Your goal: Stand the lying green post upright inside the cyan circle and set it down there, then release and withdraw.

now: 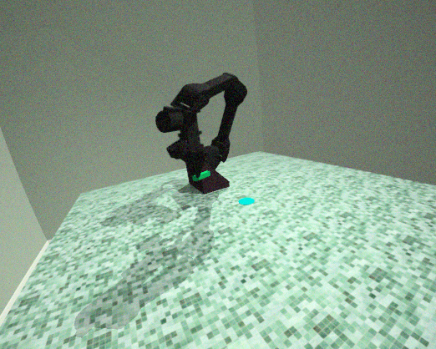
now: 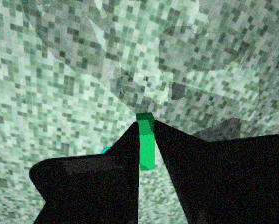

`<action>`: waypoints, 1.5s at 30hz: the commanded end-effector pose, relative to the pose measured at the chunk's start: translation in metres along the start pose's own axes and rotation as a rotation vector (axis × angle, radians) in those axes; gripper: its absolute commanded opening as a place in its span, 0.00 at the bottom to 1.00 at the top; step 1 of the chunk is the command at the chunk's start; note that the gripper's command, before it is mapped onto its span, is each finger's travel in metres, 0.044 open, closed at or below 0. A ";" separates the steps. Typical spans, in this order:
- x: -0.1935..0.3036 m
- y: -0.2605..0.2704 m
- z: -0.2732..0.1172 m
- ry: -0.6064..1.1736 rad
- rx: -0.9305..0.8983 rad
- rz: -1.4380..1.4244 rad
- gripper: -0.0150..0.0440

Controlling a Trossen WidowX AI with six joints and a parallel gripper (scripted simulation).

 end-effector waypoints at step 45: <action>0.145 0.057 -0.013 0.022 -0.006 -0.753 0.29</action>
Point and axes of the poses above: the point midway between the two fingers, 35 mm back from their tips, its own z axis out along the fingers, its own y axis across the jaws, x = y × z, the point moved 10 cm from there along -z, back along the fingers, and after that the axes turned 7 degrees about z, right-handed, at the moved point
